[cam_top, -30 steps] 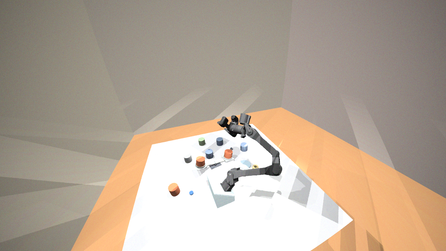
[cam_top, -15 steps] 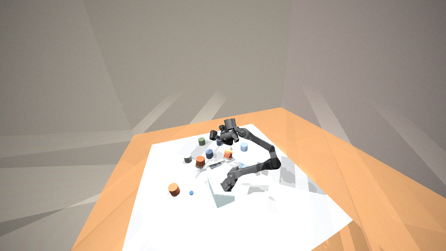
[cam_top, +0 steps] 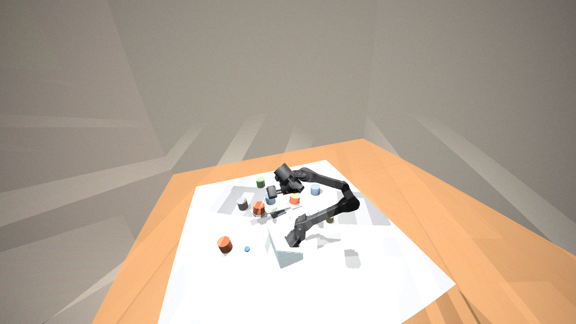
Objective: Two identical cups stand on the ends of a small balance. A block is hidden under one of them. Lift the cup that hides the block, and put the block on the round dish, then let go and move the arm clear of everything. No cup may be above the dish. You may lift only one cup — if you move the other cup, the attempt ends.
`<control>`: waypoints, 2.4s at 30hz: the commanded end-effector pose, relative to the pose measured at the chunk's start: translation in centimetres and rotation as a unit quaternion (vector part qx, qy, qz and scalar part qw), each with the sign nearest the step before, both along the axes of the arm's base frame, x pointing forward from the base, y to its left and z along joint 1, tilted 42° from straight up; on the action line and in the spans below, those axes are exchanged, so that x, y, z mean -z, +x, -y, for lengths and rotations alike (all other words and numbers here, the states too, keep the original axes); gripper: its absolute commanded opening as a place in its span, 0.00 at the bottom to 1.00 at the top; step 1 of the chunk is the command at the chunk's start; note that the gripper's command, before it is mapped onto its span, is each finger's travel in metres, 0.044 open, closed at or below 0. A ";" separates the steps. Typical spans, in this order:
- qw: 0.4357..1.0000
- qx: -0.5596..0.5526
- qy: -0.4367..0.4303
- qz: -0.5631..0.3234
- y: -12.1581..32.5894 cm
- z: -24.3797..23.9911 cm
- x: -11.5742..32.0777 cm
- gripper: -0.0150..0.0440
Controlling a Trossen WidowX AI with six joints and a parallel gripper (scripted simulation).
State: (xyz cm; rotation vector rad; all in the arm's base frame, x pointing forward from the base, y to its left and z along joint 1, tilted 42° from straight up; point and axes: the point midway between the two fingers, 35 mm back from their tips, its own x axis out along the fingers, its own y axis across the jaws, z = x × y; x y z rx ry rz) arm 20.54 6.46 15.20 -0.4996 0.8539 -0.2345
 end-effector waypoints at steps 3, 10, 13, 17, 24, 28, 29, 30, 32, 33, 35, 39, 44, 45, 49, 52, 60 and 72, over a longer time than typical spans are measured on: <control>0.996 -0.023 -0.087 -0.003 -1.1 0.6 0.4 1.00; 0.997 -0.001 -0.080 -0.001 -0.7 0.8 0.3 1.00; 0.997 0.044 -0.060 0.003 0.1 1.2 0.0 1.00; 0.994 0.105 -0.035 0.010 1.1 1.9 -0.3 1.00; 0.977 0.211 0.008 0.027 3.1 3.4 -0.8 1.00; 0.961 0.270 0.031 0.040 4.2 4.5 -0.9 1.00; 0.958 0.282 0.035 0.043 4.4 4.7 -0.9 1.00; 0.955 0.291 0.039 0.046 4.6 4.9 -0.8 1.00; 0.948 0.312 0.046 0.051 5.0 5.4 -0.9 1.00; 0.943 0.324 0.051 0.054 5.2 5.7 -0.9 1.00; 0.933 0.348 0.060 0.061 5.7 6.2 -0.9 1.00; 0.911 0.399 0.077 0.075 6.6 7.6 -0.8 1.00; 0.878 0.460 0.097 0.093 7.6 9.2 -0.8 1.00; 0.871 0.472 0.101 0.097 7.8 9.6 -0.9 1.00; 0.839 0.520 0.115 0.112 8.6 11.1 -0.8 1.00; 0.811 0.558 0.125 0.125 9.2 12.4 -0.8 1.00; 0.734 0.644 0.146 0.158 10.3 16.0 -0.5 1.00; 0.686 0.688 0.156 0.178 10.7 18.1 -0.2 1.00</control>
